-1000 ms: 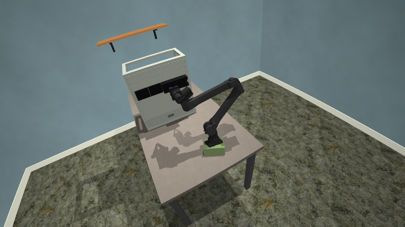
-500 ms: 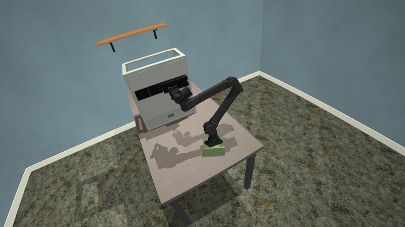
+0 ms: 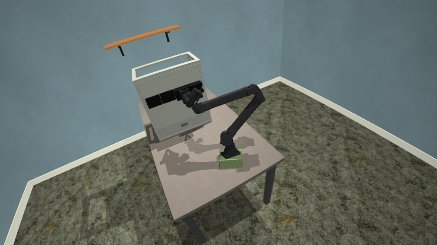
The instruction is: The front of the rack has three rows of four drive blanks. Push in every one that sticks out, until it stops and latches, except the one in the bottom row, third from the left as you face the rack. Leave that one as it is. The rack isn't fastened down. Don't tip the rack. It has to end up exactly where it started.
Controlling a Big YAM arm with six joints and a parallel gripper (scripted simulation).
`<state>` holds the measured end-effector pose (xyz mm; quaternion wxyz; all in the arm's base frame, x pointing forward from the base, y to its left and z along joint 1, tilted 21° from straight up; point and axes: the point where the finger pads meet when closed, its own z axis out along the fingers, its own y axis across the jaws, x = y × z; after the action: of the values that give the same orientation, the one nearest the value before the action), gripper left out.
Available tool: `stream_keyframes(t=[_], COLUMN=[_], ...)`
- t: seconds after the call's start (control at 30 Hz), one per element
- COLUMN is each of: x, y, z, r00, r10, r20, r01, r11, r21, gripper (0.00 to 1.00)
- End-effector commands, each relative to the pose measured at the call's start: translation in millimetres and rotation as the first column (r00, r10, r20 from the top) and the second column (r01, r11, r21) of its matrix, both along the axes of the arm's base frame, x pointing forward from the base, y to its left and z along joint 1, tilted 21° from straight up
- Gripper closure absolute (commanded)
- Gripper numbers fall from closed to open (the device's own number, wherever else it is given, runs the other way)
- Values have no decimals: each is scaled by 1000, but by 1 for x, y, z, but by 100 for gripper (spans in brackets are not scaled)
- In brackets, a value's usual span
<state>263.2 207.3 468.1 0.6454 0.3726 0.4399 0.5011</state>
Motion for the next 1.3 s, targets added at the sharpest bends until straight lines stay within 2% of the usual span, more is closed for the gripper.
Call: stream_keyframes(t=[0.0,0.53,0.93,1.27], x=[4,5,29,31], y=[-4,1,3,3], z=[29,23,30,31], r00=[999,999,999,999], r10=[34,38,34,34], r20=[10,1,1,2], r01=[-34,-38,-34,-34], r11=[995,996,996,996], r21=[97,83,77,77], gripper=[100,100,100,100])
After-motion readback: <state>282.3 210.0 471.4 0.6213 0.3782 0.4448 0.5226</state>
